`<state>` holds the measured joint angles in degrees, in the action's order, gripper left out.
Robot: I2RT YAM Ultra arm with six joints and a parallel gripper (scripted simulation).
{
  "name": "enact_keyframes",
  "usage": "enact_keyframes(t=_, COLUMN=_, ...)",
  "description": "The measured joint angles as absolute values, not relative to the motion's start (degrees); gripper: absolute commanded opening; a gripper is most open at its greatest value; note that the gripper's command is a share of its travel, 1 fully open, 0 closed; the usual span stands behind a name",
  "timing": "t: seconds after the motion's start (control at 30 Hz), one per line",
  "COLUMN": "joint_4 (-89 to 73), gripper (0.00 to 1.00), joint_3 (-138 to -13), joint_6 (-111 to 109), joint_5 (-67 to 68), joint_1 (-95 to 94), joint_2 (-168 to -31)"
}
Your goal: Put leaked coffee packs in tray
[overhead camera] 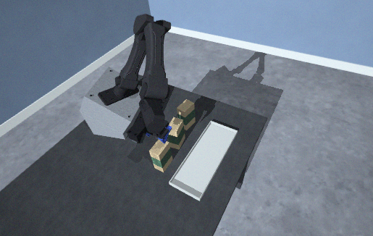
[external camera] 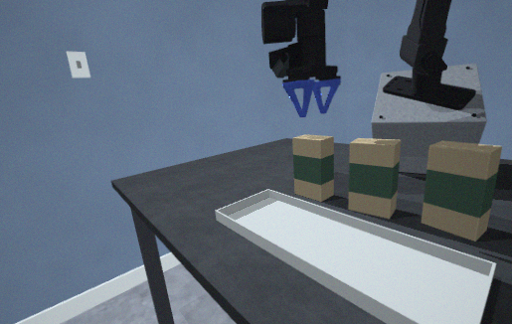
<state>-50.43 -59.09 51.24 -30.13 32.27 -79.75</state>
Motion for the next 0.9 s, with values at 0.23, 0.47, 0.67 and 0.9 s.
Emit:
enact_keyframes(t=0.23, joint_4=-46.5, gripper=0.79, joint_3=-56.7, joint_6=53.1, joint_5=-29.7, joint_1=29.4, joint_2=-81.5)
enact_keyframes(t=0.47, joint_4=-42.7, gripper=0.79, joint_3=-55.0, joint_6=55.0, joint_5=-29.1, joint_1=28.0, joint_2=-83.4)
enact_keyframes(t=0.67, joint_4=-41.0, gripper=0.79, joint_3=-55.0, joint_6=55.6, joint_5=-28.8, joint_1=28.1, joint_2=-83.4)
enact_keyframes(t=0.9, joint_4=-40.5, gripper=0.79, joint_3=-55.0, joint_6=55.8, joint_5=-28.8, joint_1=28.1, joint_2=-83.4)
